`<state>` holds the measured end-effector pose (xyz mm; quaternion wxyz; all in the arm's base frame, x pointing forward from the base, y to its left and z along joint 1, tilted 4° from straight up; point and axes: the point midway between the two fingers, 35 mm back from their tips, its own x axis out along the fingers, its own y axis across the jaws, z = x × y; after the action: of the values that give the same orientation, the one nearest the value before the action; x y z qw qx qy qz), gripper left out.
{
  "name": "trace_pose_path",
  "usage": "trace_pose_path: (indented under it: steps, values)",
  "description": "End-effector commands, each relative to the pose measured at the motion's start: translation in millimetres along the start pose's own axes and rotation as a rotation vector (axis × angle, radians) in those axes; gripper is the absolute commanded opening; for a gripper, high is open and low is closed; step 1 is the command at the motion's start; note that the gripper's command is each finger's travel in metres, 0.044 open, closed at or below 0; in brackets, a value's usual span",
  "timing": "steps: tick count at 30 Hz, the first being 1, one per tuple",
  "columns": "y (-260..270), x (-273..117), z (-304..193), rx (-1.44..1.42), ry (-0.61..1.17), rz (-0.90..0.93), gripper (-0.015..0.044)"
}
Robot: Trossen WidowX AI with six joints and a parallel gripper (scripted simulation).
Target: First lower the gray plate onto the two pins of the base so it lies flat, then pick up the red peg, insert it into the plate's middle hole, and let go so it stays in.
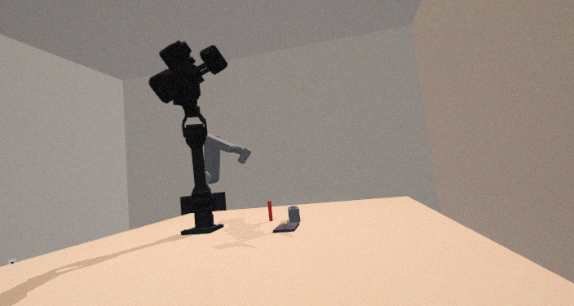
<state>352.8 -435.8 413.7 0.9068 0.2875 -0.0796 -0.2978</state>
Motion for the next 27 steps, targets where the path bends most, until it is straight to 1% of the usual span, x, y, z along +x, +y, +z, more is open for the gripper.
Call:
trace_pose_path:
  steps: [1, 2, 3, 8, 14, 21, 27]
  values:
    - [0, 0, 0, 0.000, 0.000, 0.000, 0.0426]
    - [1, 1, -3, 0.005, 0.007, 0.000, 0.0440]
    - [6, 3, -10, 0.021, 0.027, 0.001, 0.0440]
    - [48, 14, -85, 0.156, 0.226, -0.010, 0.0440]
    - [94, 7, -165, 0.269, 0.443, -0.049, 0.0440]
    - [147, -25, -257, 0.352, 0.699, -0.133, 0.0440]
    - [183, -74, -328, 0.368, 0.909, -0.246, 0.0440]
